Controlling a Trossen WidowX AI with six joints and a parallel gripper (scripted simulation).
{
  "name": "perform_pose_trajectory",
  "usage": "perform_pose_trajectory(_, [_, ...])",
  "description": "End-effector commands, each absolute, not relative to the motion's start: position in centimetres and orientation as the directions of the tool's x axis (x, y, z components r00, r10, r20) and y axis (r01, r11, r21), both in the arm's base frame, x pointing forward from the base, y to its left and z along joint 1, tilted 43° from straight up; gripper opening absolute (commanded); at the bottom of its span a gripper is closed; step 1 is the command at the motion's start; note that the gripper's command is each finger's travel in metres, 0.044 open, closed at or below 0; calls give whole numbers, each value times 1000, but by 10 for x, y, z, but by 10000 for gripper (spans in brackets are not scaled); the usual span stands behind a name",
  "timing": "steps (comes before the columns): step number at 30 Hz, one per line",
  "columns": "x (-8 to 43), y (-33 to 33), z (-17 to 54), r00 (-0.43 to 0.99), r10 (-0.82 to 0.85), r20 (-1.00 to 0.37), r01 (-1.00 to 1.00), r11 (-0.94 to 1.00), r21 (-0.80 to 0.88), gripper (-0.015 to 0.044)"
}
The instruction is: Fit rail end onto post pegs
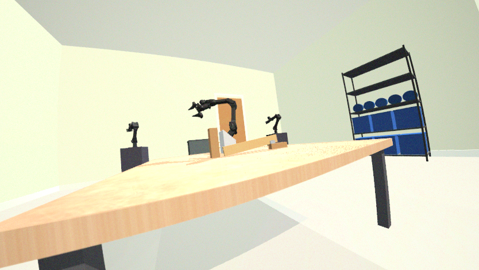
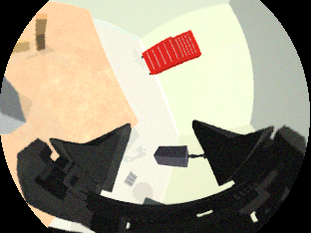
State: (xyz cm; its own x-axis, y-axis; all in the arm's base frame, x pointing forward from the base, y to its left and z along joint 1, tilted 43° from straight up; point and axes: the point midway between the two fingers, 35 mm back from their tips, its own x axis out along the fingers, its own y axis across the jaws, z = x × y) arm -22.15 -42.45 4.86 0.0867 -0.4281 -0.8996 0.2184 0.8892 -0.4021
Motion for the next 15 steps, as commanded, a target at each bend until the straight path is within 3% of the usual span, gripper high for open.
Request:
perform_pose_trajectory(1, [-218, -425, 48, 91, -426, -900, 213, 891, -401, 426])
perform_pose_trajectory(15, [26, -431, 10, 383, -174, -907, -279, 915, -293, 440])
